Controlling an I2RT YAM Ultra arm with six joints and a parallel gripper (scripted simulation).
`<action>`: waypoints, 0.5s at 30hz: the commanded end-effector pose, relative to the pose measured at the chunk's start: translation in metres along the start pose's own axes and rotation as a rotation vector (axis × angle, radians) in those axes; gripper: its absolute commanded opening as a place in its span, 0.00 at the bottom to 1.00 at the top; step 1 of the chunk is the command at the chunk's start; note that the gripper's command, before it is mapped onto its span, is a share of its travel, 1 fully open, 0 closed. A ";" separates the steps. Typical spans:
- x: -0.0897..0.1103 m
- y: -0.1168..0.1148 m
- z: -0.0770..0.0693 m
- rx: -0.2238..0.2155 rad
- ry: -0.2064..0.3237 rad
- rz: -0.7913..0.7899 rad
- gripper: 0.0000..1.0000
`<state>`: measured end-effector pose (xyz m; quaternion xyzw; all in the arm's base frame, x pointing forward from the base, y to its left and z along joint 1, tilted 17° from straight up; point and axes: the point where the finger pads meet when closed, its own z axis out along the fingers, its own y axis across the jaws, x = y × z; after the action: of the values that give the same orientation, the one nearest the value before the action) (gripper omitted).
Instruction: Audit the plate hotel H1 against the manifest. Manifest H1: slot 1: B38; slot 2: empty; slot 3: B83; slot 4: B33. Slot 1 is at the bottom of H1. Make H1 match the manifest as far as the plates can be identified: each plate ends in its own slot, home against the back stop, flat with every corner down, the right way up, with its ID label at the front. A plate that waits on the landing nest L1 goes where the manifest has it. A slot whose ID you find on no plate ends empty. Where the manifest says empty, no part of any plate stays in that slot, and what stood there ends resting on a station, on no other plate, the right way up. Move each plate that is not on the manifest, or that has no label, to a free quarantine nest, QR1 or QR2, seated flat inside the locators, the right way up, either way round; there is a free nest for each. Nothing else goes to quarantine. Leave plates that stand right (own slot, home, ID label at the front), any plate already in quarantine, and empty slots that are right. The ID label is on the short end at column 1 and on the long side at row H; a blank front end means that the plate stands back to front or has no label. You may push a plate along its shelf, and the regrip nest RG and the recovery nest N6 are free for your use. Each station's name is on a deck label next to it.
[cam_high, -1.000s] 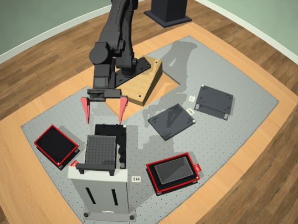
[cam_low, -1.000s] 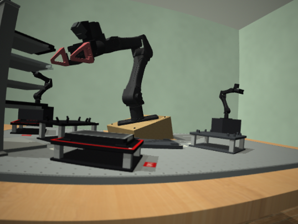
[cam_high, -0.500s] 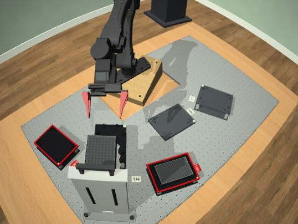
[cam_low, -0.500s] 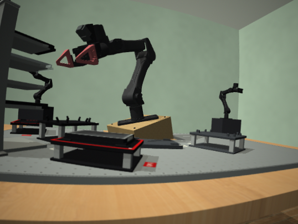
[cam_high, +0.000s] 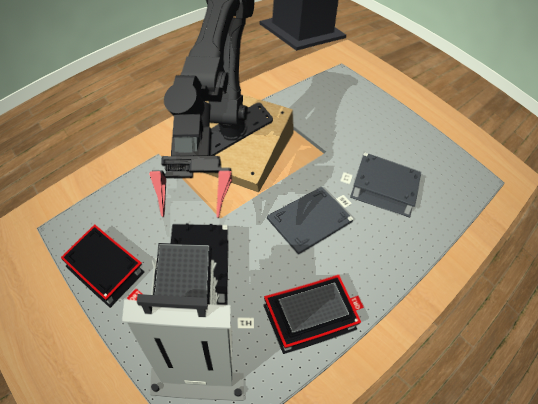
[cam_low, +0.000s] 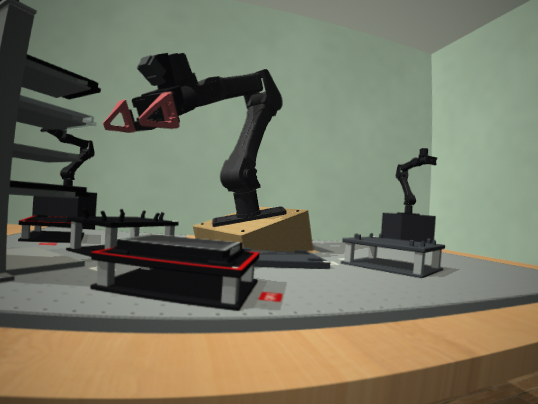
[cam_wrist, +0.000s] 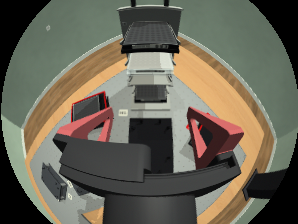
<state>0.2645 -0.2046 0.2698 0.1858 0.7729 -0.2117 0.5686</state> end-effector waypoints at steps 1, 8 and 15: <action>-0.004 -0.001 0.000 0.002 -0.025 -0.005 1.00; 0.003 -0.001 0.004 0.002 -0.025 -0.005 1.00; 0.013 -0.001 0.010 0.002 -0.025 -0.005 1.00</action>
<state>0.2674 -0.2094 0.2481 0.1862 0.7738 -0.2110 0.5675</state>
